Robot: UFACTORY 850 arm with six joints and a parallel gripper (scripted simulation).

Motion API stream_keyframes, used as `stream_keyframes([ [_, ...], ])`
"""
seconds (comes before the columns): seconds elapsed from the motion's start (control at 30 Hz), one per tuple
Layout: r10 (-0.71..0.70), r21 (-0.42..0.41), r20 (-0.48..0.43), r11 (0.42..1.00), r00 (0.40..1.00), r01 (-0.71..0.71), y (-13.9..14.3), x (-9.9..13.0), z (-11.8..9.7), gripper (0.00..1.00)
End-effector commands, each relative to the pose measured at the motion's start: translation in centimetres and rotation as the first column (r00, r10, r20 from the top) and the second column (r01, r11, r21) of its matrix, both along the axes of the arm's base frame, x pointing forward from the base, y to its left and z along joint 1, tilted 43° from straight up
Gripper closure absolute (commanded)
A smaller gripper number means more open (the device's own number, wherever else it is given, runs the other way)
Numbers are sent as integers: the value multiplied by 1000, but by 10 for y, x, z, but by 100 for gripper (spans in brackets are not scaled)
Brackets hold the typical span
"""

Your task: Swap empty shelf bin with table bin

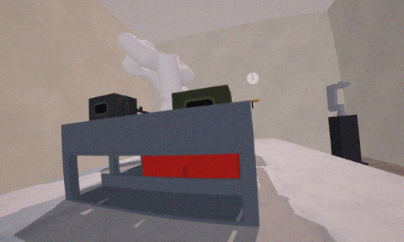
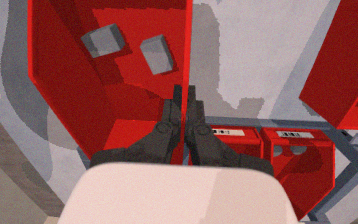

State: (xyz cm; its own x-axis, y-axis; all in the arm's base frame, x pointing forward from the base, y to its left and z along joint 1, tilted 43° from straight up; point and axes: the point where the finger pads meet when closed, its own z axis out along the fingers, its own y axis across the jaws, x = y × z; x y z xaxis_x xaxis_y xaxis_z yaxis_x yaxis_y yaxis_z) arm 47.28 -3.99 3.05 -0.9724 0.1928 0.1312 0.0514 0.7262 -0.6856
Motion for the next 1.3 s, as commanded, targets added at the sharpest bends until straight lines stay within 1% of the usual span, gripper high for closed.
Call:
stream_keyframes([
  [0.0,1,0,1,1000,1000,-1,0,5,0,100],
  [1.27,0,0,1,1000,1000,0,-2,43,1,100],
])
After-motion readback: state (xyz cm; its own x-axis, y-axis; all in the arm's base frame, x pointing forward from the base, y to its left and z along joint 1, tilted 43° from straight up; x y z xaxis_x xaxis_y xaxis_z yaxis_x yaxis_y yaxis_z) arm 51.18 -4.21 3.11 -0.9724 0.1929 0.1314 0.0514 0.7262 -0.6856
